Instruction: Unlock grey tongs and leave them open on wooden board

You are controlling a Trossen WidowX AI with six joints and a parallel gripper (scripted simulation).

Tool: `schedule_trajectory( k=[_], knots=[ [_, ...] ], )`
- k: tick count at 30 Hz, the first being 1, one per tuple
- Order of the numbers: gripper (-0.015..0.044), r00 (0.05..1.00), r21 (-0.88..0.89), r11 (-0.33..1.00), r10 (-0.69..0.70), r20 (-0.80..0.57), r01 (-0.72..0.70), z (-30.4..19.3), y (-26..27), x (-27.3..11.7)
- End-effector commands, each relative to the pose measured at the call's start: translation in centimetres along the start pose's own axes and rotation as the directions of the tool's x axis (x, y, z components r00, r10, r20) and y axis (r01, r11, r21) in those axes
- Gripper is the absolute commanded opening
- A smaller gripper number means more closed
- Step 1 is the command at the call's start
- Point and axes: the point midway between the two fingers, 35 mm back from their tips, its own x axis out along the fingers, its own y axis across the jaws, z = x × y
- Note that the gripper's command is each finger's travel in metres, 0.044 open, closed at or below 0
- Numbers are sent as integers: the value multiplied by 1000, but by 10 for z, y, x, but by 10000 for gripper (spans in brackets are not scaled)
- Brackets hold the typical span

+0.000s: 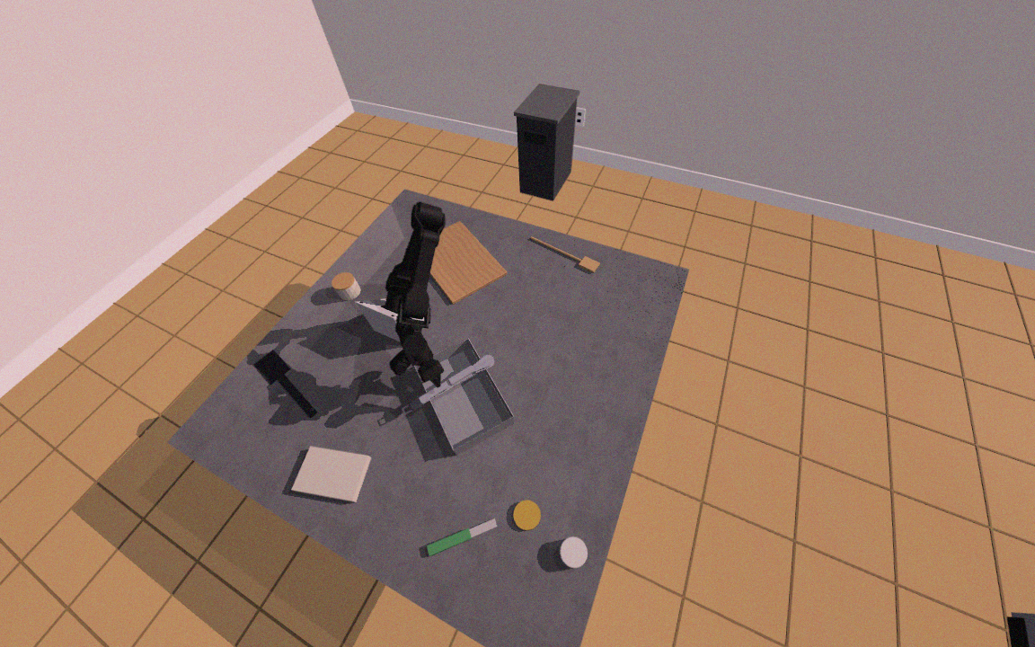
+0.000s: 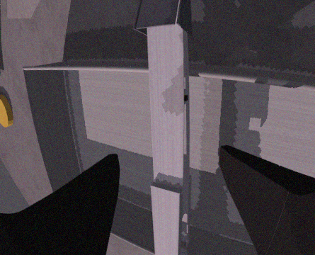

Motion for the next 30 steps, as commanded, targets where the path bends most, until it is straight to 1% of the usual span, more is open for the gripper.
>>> schedule_trajectory(
  k=[1, 30],
  knots=[
    [260, 1000, 3, 1000, -2, -1, 2, 0, 0, 6],
    [260, 1000, 3, 1000, -2, -4, 2, -1, 0, 54]
  ],
)
